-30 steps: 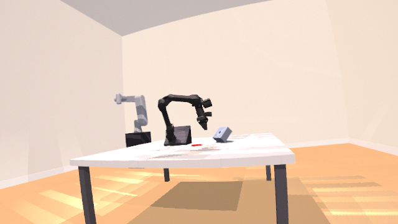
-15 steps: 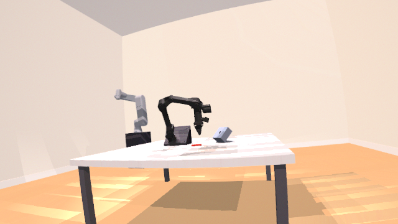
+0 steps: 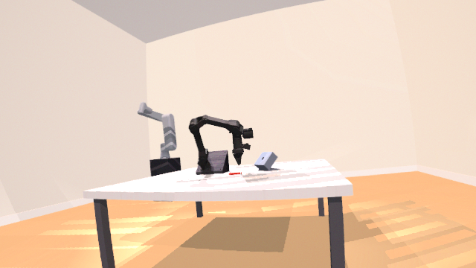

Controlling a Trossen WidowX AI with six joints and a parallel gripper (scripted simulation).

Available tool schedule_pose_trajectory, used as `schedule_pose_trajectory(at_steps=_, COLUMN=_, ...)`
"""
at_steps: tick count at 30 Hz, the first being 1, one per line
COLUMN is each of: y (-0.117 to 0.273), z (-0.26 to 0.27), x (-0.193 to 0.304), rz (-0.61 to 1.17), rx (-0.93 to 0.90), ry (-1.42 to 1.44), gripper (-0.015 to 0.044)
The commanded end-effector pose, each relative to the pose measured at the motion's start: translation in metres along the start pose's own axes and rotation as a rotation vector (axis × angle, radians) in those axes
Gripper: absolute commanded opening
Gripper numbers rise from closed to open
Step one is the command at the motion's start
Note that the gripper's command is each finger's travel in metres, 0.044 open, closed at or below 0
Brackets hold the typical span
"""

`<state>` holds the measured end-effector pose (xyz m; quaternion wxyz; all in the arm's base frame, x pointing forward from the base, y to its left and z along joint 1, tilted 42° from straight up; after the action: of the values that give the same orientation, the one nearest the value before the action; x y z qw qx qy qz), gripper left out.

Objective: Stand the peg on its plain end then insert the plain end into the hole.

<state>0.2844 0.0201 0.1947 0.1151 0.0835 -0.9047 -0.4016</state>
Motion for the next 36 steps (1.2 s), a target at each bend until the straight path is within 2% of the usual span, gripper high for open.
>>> schedule_pose_trajectory(at_steps=1, y=-0.009, z=0.001, x=0.001, rz=0.006, rx=-0.001, ry=0.01, gripper=0.044)
schedule_pose_trajectory(at_steps=32, y=-0.056, z=0.0, x=0.004, rz=0.007, rx=0.004, ry=0.009, gripper=0.044)
schedule_pose_trajectory(at_steps=36, y=-0.056, z=0.0, x=0.004, rz=0.007, rx=0.004, ry=0.009, gripper=0.0335)
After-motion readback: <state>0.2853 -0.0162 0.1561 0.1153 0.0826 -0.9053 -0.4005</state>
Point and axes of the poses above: the point midway between the two fingers, 35 mm back from their tips, its own y axis back along the fingers, its own z axis across the jaws, x = y × z, the point moved 10 cm from there along y, back along the fingers, and after that the axes turned 2 degrees about y, right-handed, at the moved point
